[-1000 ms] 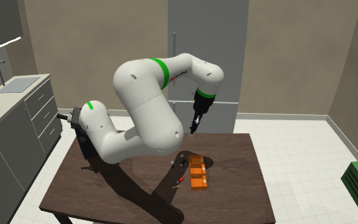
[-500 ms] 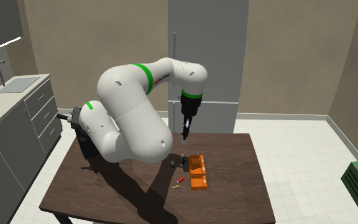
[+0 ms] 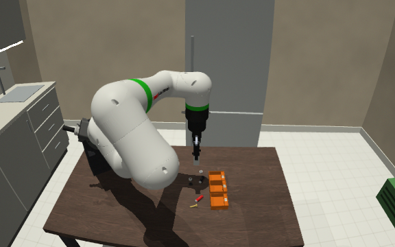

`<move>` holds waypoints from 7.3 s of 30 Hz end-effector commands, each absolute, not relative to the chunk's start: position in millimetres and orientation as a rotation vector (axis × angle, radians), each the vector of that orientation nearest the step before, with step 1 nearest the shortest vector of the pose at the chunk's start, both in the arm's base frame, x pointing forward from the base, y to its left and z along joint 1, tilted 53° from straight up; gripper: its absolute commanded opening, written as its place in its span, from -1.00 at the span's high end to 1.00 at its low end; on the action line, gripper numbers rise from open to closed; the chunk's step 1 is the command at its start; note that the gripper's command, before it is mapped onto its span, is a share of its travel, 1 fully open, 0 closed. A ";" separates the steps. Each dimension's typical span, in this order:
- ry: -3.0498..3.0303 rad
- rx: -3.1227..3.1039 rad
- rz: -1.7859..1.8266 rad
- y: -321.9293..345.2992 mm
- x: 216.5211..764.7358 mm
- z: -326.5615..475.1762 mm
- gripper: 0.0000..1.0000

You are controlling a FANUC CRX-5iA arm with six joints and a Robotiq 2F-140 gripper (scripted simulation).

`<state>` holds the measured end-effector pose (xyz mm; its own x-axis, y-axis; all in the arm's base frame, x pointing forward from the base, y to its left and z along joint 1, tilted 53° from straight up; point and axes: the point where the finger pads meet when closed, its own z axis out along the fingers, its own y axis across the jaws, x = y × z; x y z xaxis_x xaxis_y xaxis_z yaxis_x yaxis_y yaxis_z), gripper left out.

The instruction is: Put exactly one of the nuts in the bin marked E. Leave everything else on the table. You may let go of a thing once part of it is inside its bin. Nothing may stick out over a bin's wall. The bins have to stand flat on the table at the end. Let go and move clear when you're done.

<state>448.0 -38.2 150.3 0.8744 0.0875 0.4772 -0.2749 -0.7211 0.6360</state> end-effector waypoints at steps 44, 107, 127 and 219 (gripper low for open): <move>-0.205 2.299 0.661 -176.7 577.2 184.2 0.89; -0.205 2.299 0.661 -206.5 594.6 157.8 0.89; -0.205 2.299 0.661 -192.8 586.6 170.0 0.89; -0.205 2.299 0.661 -147.1 612.4 102.2 0.89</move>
